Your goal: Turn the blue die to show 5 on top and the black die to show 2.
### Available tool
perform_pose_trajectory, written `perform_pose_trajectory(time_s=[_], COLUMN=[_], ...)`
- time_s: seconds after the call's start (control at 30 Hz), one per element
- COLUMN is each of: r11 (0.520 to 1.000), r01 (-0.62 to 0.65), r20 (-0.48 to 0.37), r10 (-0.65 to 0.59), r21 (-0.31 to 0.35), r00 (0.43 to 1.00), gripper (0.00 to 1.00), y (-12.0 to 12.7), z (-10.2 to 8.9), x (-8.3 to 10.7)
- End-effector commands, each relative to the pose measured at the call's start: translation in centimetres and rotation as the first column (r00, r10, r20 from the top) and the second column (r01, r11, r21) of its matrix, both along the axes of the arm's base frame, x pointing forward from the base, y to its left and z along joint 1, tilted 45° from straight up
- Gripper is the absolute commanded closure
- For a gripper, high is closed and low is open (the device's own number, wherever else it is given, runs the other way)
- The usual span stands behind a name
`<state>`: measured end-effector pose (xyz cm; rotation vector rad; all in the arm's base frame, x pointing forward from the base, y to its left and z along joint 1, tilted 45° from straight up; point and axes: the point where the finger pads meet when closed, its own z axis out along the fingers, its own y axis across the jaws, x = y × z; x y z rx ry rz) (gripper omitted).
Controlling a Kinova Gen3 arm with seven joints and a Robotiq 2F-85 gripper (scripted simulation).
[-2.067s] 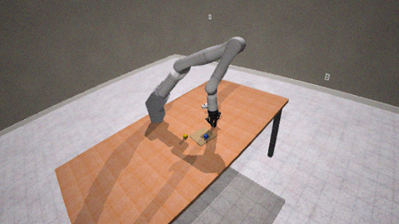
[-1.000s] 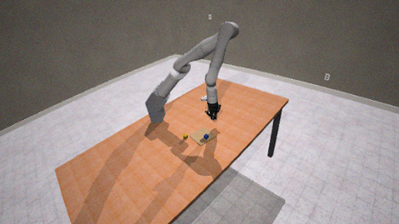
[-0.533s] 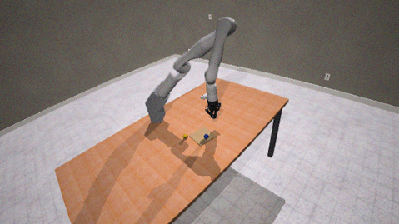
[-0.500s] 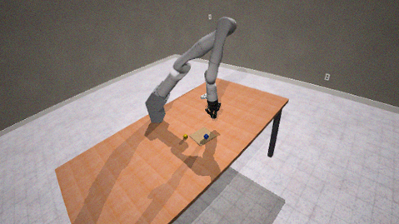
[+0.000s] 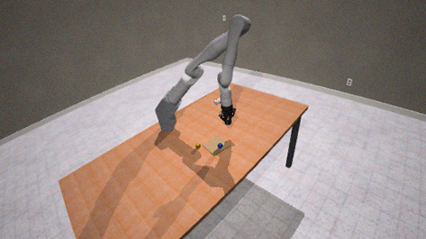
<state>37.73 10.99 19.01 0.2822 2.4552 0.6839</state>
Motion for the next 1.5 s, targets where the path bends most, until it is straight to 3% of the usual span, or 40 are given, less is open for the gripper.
perform_pose_trajectory(time_s=[0.0,0.73,0.93,1.27,1.47], r11=[1.000,1.000,1.000,0.990,0.984], r01=[0.007,0.007,-0.002,-0.096,-0.127], r20=[-0.004,-0.003,0.002,0.051,0.065], r10=[-0.007,-0.007,0.002,0.102,0.136], r21=[-0.007,-0.008,-0.018,-0.106,-0.127], r00=[1.000,1.000,1.000,0.994,0.989], gripper=[0.79,0.79,0.79,0.79,0.79], y=[-0.4,-0.6,-1.5,-10.2,-12.2], z=[0.1,0.2,-0.2,-5.2,-6.8], x=[-0.3,-0.4,-0.3,-1.2,-2.2])
